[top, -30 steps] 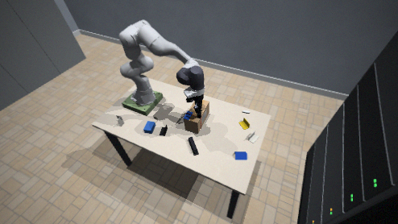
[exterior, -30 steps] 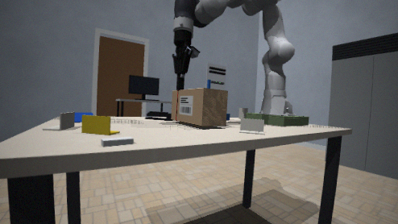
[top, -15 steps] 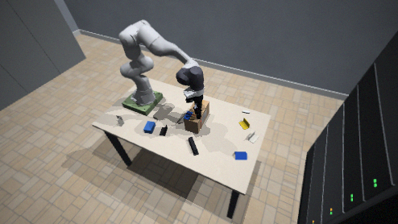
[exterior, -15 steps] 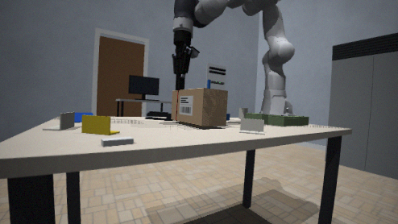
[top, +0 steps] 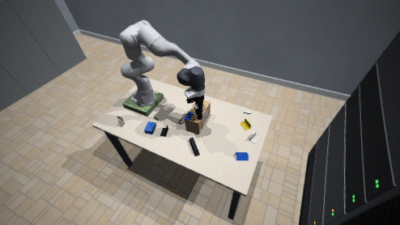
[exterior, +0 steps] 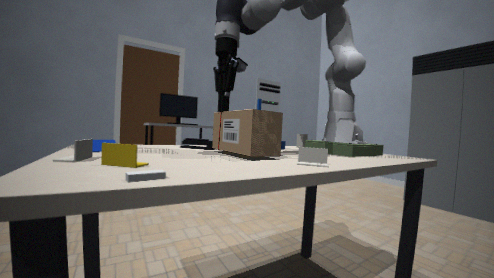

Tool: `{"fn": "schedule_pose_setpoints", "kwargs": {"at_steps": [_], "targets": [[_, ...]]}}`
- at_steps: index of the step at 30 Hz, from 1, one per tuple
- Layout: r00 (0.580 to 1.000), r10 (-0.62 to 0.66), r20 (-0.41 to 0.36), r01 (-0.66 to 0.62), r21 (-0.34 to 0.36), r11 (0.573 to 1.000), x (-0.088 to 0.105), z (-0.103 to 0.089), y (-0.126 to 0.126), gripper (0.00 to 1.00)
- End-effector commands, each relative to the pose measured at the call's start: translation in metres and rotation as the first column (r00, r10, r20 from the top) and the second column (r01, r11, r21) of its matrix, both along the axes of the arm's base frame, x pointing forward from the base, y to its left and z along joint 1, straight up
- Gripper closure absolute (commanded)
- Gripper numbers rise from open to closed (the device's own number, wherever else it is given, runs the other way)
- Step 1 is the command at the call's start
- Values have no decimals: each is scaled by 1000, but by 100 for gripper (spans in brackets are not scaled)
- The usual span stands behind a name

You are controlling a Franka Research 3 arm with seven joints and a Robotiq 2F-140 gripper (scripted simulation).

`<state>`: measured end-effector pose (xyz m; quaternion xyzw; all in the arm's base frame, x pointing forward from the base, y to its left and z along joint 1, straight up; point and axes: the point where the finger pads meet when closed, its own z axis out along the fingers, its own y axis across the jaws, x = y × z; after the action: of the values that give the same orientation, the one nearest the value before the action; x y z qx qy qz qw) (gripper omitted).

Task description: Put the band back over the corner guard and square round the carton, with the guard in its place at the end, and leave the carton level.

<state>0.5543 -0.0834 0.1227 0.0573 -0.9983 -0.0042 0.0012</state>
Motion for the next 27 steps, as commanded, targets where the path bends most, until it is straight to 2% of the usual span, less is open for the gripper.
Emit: {"fn": "schedule_pose_setpoints", "kwargs": {"at_steps": [1, 17, 27], "targets": [[1000, 4, -1, -4, -3, 1000, 0, 0, -2, 82], [1000, 4, -1, -4, -3, 1000, 0, 2, -2, 82], [1000, 4, -1, -4, -3, 1000, 0, 13, -2, 82]]}}
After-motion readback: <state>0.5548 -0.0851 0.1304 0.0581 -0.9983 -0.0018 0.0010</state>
